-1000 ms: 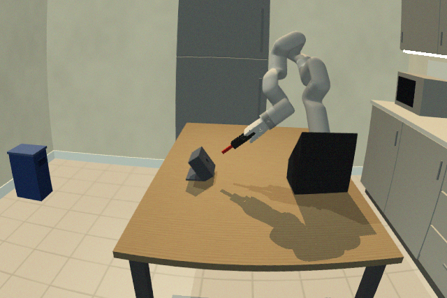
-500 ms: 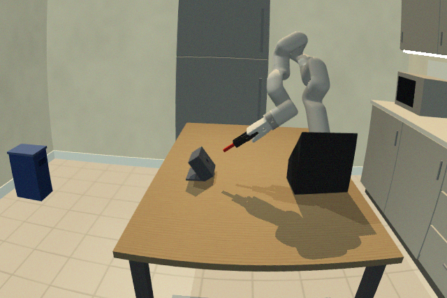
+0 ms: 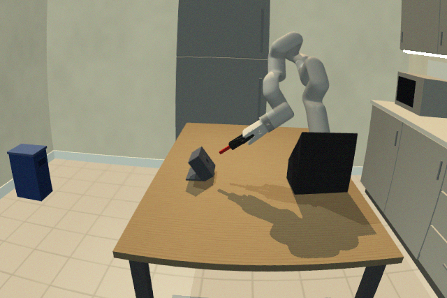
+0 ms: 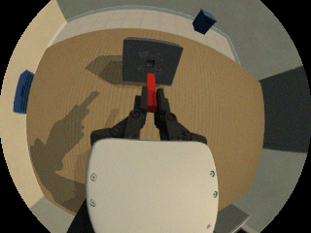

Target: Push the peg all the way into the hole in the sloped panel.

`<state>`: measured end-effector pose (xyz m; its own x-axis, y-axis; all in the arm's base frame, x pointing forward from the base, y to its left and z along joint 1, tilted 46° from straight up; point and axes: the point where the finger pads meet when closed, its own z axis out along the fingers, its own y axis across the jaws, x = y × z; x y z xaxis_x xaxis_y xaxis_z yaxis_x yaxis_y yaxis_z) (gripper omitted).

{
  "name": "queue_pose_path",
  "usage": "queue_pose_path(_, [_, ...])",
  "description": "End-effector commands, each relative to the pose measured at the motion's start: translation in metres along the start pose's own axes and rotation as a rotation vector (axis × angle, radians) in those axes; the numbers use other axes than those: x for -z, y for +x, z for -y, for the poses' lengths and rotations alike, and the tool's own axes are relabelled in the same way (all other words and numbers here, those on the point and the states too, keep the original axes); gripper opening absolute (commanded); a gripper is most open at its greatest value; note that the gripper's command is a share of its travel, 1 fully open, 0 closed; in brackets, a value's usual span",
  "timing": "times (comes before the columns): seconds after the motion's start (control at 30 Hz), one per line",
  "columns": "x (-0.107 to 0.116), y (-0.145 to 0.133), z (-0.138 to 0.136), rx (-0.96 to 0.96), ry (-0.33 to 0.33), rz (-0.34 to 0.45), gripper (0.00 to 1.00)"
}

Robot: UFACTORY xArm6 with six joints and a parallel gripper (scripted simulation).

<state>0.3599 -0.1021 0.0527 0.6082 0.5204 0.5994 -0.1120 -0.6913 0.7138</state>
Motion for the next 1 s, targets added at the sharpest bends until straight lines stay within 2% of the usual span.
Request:
queue_pose_path(0.0, [-0.009,0.001,0.0,-0.001,0.0,-0.001,0.0])
queue_pose_path(0.43, [-0.029,0.001,0.0,0.0,0.0,-0.002,0.0])
queue_pose_path(0.97, [-0.038,0.0,0.0,0.0,0.0,-0.002,0.0])
